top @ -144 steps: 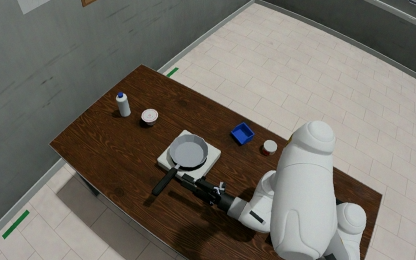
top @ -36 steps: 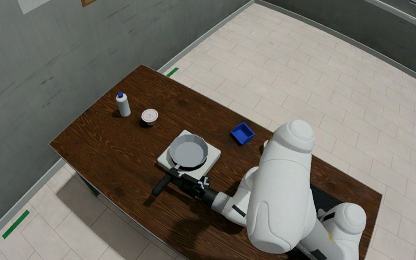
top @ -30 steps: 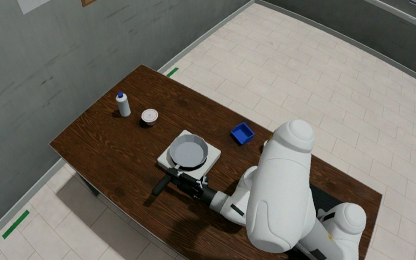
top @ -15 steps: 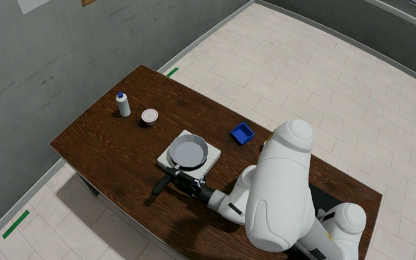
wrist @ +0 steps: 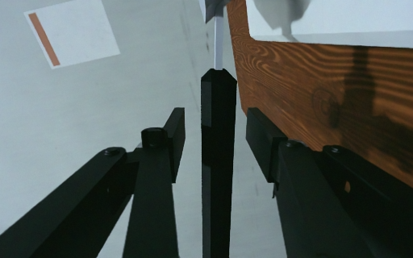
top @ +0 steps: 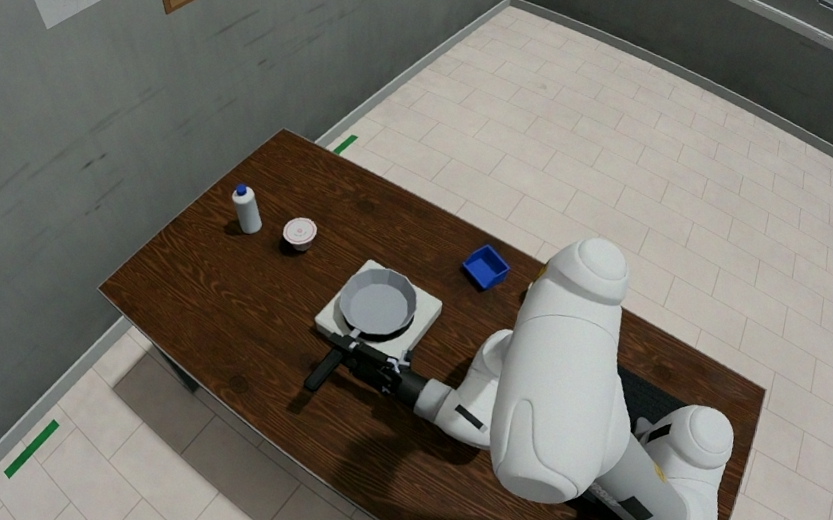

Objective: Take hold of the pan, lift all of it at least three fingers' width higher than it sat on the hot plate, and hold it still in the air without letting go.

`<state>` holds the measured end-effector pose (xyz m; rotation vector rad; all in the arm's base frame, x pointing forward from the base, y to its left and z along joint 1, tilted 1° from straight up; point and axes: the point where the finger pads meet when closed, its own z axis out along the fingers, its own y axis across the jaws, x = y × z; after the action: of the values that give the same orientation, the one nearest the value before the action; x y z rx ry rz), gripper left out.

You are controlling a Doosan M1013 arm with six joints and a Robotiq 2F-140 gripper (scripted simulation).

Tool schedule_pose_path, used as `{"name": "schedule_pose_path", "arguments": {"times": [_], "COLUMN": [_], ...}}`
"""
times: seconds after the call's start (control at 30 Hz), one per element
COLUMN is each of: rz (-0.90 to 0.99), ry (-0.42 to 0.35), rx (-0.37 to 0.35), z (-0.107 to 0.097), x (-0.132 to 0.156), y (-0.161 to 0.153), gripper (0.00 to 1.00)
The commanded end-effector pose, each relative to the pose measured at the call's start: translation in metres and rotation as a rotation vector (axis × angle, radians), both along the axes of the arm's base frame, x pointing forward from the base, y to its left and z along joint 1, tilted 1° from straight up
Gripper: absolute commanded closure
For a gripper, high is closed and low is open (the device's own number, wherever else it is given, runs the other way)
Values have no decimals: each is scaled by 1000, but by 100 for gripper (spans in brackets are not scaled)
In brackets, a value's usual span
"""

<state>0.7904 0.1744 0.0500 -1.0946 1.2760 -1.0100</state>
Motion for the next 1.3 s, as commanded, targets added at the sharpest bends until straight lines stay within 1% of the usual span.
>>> {"name": "schedule_pose_path", "arguments": {"times": [0.0, 0.63, 0.67, 1.27], "rz": [0, 0, 0, 0], "ry": [-1, -1, -1, -1], "rx": [0, 0, 0, 0], "z": [1, 1, 1, 1], "x": [0, 0, 0, 0], "y": [0, 0, 0, 0], "gripper": [59, 59, 90, 90]}}
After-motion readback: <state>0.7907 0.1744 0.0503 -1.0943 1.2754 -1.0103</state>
